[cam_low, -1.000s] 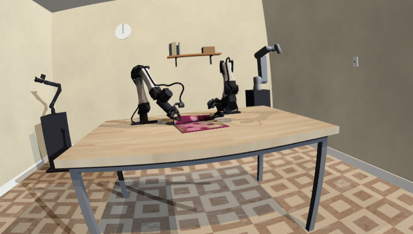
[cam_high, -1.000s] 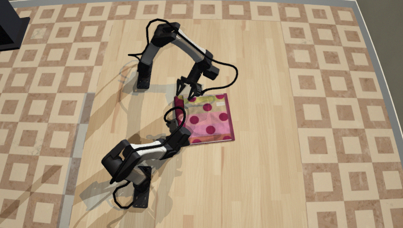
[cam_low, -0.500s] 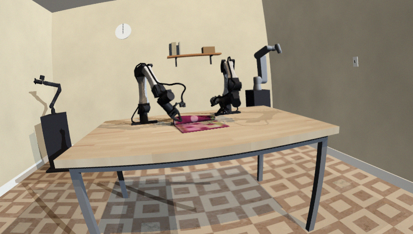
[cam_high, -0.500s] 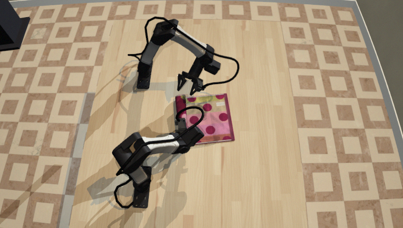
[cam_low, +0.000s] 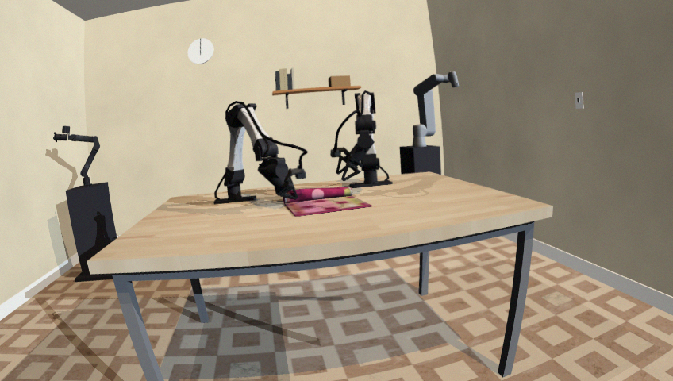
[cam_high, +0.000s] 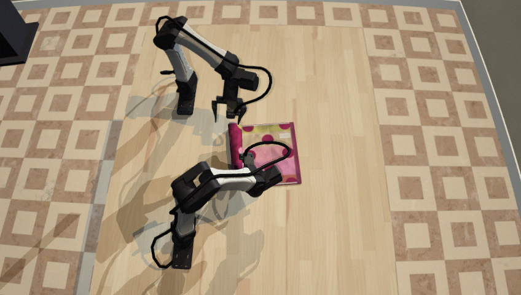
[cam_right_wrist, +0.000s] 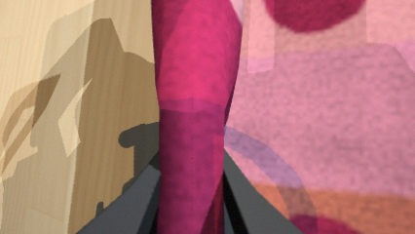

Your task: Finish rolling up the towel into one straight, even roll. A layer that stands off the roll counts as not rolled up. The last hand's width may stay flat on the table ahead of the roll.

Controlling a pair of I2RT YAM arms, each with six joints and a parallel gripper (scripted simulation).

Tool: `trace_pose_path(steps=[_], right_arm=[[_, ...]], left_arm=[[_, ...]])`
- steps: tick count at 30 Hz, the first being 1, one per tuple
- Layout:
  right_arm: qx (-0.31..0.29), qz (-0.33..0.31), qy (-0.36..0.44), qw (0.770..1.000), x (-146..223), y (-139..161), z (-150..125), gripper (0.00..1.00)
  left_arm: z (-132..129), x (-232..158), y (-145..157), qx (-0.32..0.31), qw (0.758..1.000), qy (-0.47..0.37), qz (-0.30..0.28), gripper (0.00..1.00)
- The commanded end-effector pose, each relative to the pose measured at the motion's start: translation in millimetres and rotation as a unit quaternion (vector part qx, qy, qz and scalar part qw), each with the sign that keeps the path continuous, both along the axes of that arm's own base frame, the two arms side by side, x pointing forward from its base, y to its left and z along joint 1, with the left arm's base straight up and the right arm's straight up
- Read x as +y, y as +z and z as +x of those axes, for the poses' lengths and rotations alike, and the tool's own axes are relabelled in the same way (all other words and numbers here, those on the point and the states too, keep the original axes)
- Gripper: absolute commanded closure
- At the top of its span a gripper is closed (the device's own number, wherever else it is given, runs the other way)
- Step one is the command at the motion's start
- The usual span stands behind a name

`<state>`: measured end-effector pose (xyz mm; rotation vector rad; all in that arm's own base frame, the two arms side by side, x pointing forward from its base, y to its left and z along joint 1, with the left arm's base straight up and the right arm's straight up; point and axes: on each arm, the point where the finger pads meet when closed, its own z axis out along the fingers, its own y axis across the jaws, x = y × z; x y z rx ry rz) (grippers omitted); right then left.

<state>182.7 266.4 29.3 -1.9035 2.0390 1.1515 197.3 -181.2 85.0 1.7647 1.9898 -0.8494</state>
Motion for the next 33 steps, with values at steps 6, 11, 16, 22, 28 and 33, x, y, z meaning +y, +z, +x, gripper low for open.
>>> trace_pose_path(steps=[6, 11, 16, 22, 28, 33], right_arm=[[0.115, -0.013, 0.021, 0.993, -3.0, 8.2, -12.8, 0.78], [0.152, -0.018, 0.021, 0.988, -3.0, 9.0, -12.8, 0.78], [0.165, -0.02, 0.021, 0.986, -3.0, 9.2, -12.8, 0.78], [0.165, -0.02, 0.021, 0.986, -3.0, 4.2, -12.8, 0.78], [0.165, -0.02, 0.021, 0.986, -3.0, -2.8, -12.8, 0.78], [0.165, -0.02, 0.021, 0.986, -3.0, -2.8, -12.8, 0.78]], left_arm=[[15.6, -13.5, -2.7, -0.209, 0.977, 0.048, 0.016, 0.05], [11.5, -18.0, -2.1, -0.267, 0.962, 0.049, 0.019, 0.03], [11.1, -18.5, -2.0, -0.273, 0.961, 0.049, 0.019, 0.02], [13.9, -19.2, -1.3, -0.273, 0.961, 0.042, 0.017, 0.02], [17.8, -20.2, -0.9, -0.273, 0.961, 0.031, 0.014, 0.02], [16.6, -20.6, -15.4, -0.273, 0.961, 0.032, 0.014, 0.02]])
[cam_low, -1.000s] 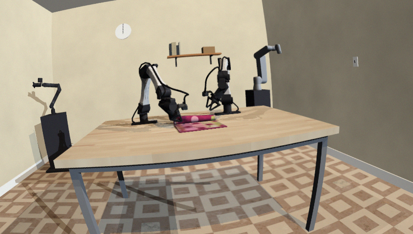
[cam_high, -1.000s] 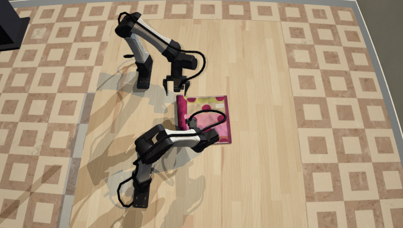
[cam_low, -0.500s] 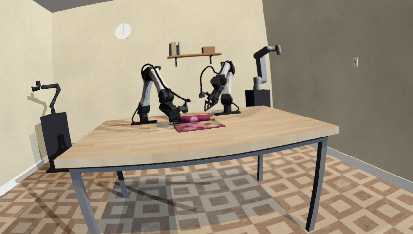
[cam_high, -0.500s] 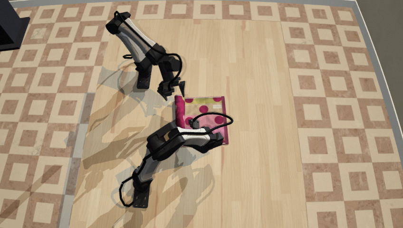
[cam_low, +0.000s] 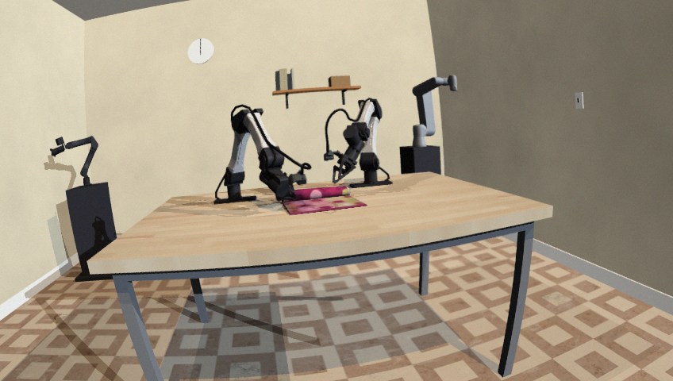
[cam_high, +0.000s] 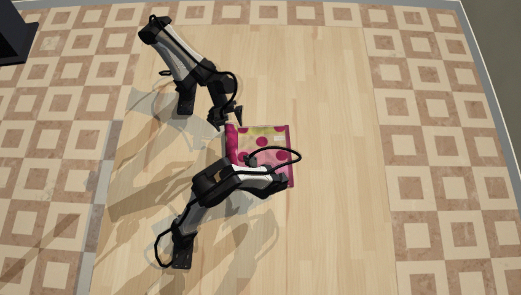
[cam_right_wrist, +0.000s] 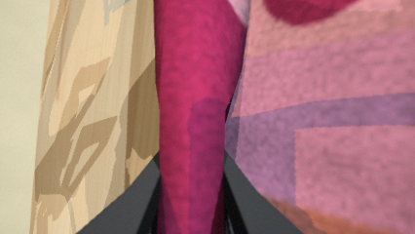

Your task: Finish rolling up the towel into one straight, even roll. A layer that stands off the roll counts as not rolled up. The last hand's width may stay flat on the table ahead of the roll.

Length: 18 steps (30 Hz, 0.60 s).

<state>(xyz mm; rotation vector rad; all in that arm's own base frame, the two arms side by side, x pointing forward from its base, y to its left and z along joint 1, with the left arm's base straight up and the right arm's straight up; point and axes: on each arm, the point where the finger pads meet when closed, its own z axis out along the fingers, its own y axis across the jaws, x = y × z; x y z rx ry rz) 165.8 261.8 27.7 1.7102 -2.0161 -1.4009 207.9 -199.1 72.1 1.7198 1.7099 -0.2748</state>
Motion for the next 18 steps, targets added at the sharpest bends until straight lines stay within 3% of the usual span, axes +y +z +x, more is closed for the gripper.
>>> trace_pose_path(steps=[1, 11, 18], right_arm=[[-0.004, 0.004, 0.001, 1.0, 1.6, -1.1, 4.0, 0.78], [-0.004, 0.004, 0.001, 1.0, 1.6, -1.1, 4.0, 0.78], [-0.004, 0.004, 0.001, 1.0, 1.6, -1.1, 4.0, 0.78]], left_arm=[[6.0, -2.7, -2.6, -0.015, 1.0, -0.001, -0.01, 0.02], [2.7, -3.6, -41.2, -0.015, 1.0, 0.0, -0.01, 0.02], [8.2, -8.9, -43.2, -0.015, 1.0, 0.0, -0.01, 0.02]])
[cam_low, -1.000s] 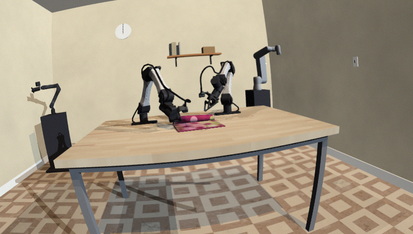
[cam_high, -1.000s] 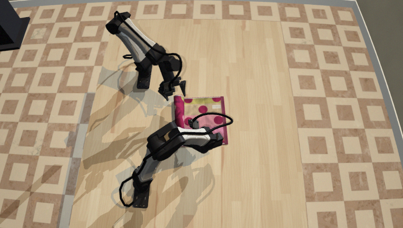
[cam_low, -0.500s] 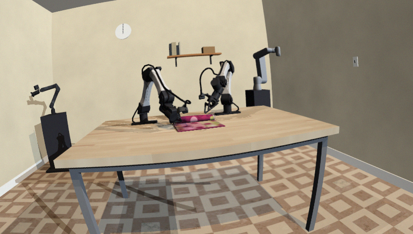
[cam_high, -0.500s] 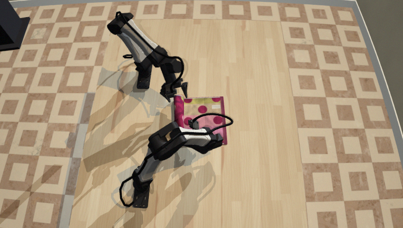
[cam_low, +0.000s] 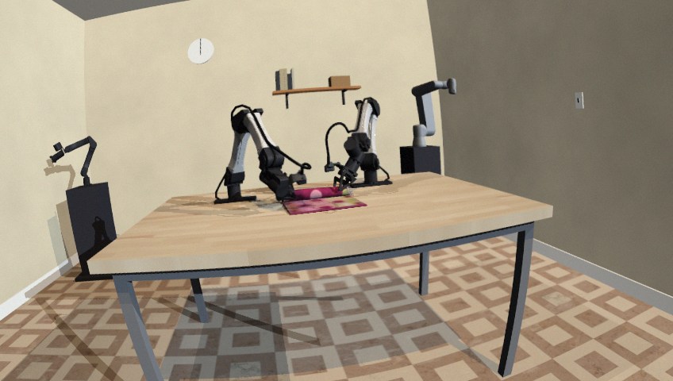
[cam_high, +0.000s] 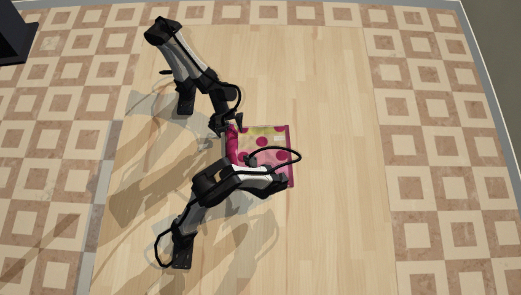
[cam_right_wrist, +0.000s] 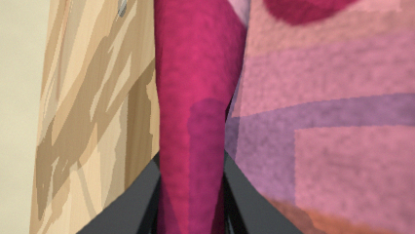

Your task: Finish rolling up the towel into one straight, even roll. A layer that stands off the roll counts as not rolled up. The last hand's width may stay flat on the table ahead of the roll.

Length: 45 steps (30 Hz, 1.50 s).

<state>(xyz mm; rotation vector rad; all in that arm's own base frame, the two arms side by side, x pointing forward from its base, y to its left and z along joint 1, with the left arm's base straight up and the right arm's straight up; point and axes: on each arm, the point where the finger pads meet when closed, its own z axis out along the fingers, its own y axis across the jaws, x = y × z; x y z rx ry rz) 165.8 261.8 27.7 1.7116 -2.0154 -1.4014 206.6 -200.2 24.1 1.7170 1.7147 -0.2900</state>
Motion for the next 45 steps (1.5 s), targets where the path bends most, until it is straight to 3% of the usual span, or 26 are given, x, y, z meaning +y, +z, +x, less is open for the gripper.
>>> trace_pose_path(steps=[1, 15, 27, 37, 45], right_arm=[[-0.003, 0.004, 0.001, 1.0, 1.6, -1.2, 4.0, 0.78], [-0.003, 0.004, 0.001, 1.0, 1.6, -1.2, 4.0, 0.78], [-0.003, 0.004, 0.001, 1.0, 1.6, -1.2, 4.0, 0.78], [-0.003, 0.004, 0.001, 1.0, 1.6, -1.2, 4.0, 0.78], [-0.003, 0.004, 0.001, 1.0, 1.6, 5.4, 4.0, 0.45]], left_arm=[[9.5, -7.7, 4.7, -0.021, 1.0, 0.0, -0.007, 0.02], [9.5, -7.7, 3.7, -0.021, 1.0, 0.0, -0.007, 0.62], [9.5, -7.7, 3.7, -0.021, 1.0, 0.0, -0.007, 0.72], [9.5, -7.7, 3.7, -0.021, 1.0, 0.0, -0.007, 0.75], [9.5, -7.7, 3.7, -0.021, 1.0, 0.0, -0.007, 0.75]])
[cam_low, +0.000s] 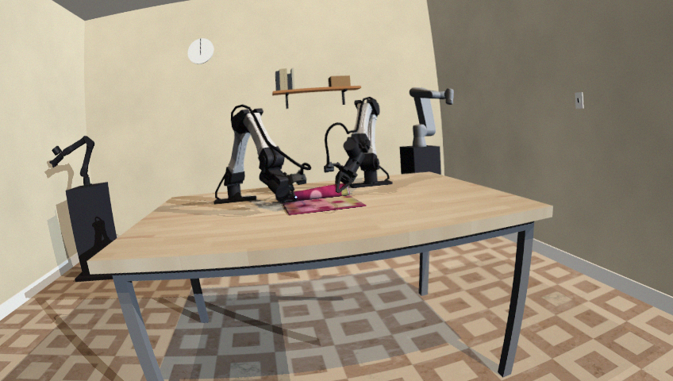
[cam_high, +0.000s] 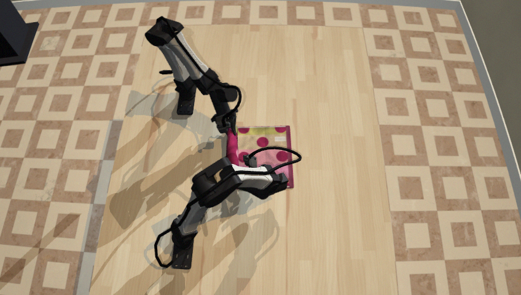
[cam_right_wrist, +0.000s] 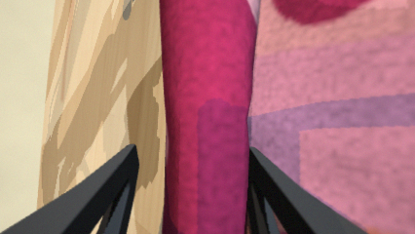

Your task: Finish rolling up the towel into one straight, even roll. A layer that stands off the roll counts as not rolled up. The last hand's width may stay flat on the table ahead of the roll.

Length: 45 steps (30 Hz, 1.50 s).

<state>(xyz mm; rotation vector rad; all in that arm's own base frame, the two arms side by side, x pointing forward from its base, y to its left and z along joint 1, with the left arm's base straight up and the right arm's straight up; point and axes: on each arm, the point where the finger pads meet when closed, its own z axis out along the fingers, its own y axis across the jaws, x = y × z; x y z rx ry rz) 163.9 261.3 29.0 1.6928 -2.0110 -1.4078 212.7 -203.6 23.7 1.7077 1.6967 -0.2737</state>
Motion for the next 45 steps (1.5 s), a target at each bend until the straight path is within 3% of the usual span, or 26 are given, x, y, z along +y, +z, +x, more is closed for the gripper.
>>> trace_pose_path(steps=[1, 5, 7, 9, 24, 31, 39, 41, 45], right_arm=[[-0.011, 0.005, 0.002, 1.0, 2.1, 5.3, 5.9, 0.4], [-0.011, 0.005, 0.002, 1.0, 2.1, 8.9, 5.9, 0.23], [-0.011, 0.005, 0.002, 1.0, 2.1, 8.9, 5.9, 0.23], [-0.011, 0.005, 0.002, 1.0, 2.1, 9.5, 5.9, 0.15], [-0.011, 0.005, 0.002, 1.0, -28.9, 40.9, 41.7, 0.15], [-0.017, 0.006, 0.002, 1.0, -35.8, 48.2, 49.5, 0.14], [-0.134, 0.021, -0.002, 0.991, -29.8, 49.2, 38.9, 0.11], [-0.134, 0.021, -0.002, 0.991, -29.8, 49.2, 38.9, 0.11], [-0.227, 0.033, -0.005, 0.973, -25.0, 50.0, 30.4, 0.09]], left_arm=[[3.4, -4.4, 4.1, -0.009, 1.0, -0.001, -0.004, 0.75], [3.4, -4.4, 4.1, -0.009, 1.0, -0.001, -0.004, 0.75], [3.4, -4.4, 4.1, -0.009, 1.0, -0.001, -0.004, 0.75], [3.4, -4.4, 4.1, -0.009, 1.0, -0.001, -0.004, 0.75], [3.4, -4.4, 5.9, 0.073, 0.997, 0.0, -0.011, 0.75], [3.4, -4.4, 7.9, 0.165, 0.986, 0.0, -0.018, 0.75], [3.4, -4.4, 10.5, 0.285, 0.958, 0.001, -0.028, 0.75], [3.4, -4.4, 10.5, 0.285, 0.958, 0.001, -0.028, 0.75], [3.4, -4.4, 11.8, 0.344, 0.938, 0.001, -0.033, 0.75]])
